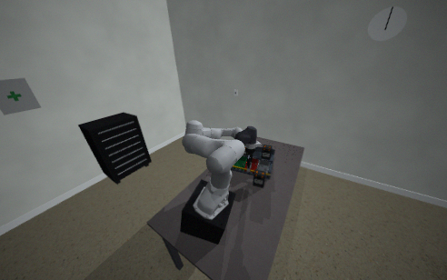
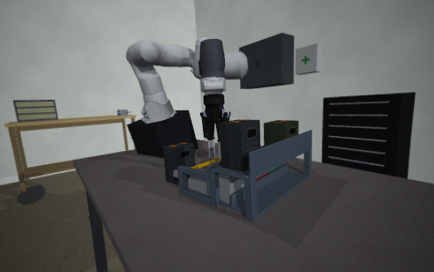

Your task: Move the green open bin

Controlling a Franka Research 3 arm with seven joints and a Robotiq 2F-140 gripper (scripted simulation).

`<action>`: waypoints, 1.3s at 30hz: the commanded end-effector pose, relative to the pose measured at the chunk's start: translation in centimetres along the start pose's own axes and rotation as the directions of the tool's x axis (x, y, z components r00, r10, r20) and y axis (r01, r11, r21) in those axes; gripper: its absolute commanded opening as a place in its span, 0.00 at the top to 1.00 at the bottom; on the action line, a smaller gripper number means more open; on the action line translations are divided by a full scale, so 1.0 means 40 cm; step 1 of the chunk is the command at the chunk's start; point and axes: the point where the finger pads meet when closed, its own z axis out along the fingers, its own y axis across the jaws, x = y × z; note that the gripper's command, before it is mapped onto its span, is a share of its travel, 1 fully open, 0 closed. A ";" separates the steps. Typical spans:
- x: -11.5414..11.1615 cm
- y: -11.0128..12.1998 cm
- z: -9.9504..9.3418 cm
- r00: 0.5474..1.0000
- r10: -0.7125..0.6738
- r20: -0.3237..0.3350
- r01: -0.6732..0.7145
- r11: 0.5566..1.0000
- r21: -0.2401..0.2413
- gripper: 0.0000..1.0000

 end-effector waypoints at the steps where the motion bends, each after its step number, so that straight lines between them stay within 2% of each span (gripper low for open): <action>1: 0.002 -0.005 -0.003 1.000 -0.007 -0.002 0.007 1.000 0.004 0.72; 39: 0.000 -0.003 -0.023 1.000 -0.007 -0.002 0.007 1.000 0.004 0.72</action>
